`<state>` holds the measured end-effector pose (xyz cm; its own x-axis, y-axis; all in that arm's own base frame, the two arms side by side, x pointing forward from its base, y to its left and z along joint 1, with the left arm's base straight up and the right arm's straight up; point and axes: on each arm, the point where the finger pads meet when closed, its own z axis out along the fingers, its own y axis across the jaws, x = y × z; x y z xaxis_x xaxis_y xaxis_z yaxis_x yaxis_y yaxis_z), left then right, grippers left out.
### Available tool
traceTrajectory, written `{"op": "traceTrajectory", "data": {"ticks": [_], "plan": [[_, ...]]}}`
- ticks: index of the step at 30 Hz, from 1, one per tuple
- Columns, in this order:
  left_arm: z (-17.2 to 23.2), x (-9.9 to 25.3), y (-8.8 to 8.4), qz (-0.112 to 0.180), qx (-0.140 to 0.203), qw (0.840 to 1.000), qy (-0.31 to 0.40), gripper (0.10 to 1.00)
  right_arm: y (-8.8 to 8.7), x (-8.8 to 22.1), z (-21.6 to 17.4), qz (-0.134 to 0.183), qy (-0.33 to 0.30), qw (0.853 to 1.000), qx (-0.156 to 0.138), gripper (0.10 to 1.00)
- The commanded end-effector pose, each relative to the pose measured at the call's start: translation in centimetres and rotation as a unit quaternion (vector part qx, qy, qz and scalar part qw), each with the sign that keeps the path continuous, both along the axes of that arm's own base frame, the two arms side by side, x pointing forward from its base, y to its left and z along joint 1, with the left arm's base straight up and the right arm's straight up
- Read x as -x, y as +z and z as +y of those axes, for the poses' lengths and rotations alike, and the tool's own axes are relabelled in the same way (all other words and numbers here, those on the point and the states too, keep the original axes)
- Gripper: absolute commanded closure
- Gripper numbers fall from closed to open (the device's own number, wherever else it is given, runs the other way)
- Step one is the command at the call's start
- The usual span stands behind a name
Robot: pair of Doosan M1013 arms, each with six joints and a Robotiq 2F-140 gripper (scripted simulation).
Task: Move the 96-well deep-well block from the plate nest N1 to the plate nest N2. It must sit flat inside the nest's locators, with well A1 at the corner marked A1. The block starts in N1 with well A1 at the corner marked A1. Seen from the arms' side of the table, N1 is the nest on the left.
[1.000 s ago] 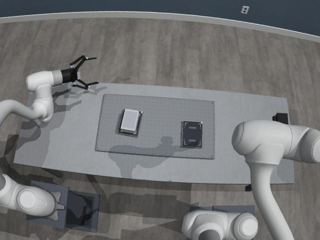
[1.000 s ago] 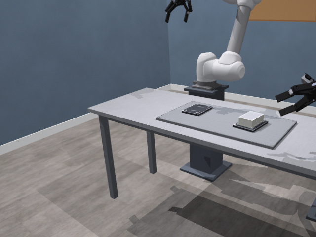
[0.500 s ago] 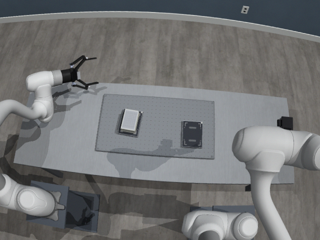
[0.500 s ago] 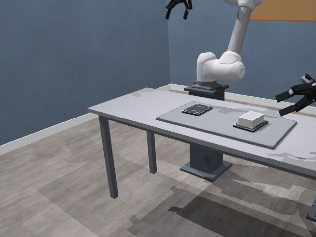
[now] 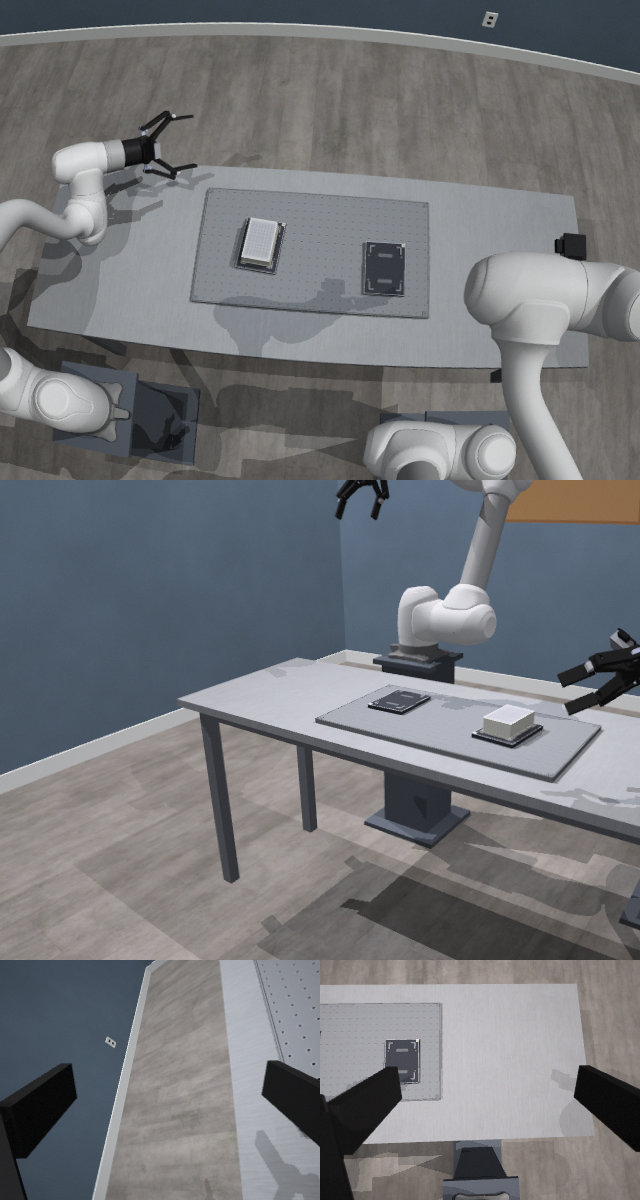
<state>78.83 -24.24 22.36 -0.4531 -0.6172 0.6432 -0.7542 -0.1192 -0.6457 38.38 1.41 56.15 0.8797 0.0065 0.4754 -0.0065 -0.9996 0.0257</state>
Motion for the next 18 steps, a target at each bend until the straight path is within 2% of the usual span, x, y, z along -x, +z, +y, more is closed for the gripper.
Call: {"op": "traceTrajectory", "data": {"ticks": [1, 6, 8, 18], "plan": [[-0.2, 0.1, 0.1, 0.003, 0.001, 1.0, -0.001, 0.098, 0.0, 0.0, 0.0, 0.0, 0.0, 1.0, 0.0, 0.098], [-1.3, 0.7, -0.1, 0.026, 0.006, 1.0, -0.004, 0.098, 0.0, 0.0, 0.0, 0.0, 0.0, 1.0, 0.0, 0.098], [-1.3, 0.7, -0.1, 0.026, 0.006, 1.0, -0.004, 0.098, 0.0, 0.0, 0.0, 0.0, 0.0, 1.0, 0.0, 0.098], [-5.2, 3.2, -1.2, 0.117, 0.02, 0.993, -0.014, 0.098, 0.0, 0.0, 0.0, 0.0, 0.0, 1.0, 0.0, 0.098]]}}
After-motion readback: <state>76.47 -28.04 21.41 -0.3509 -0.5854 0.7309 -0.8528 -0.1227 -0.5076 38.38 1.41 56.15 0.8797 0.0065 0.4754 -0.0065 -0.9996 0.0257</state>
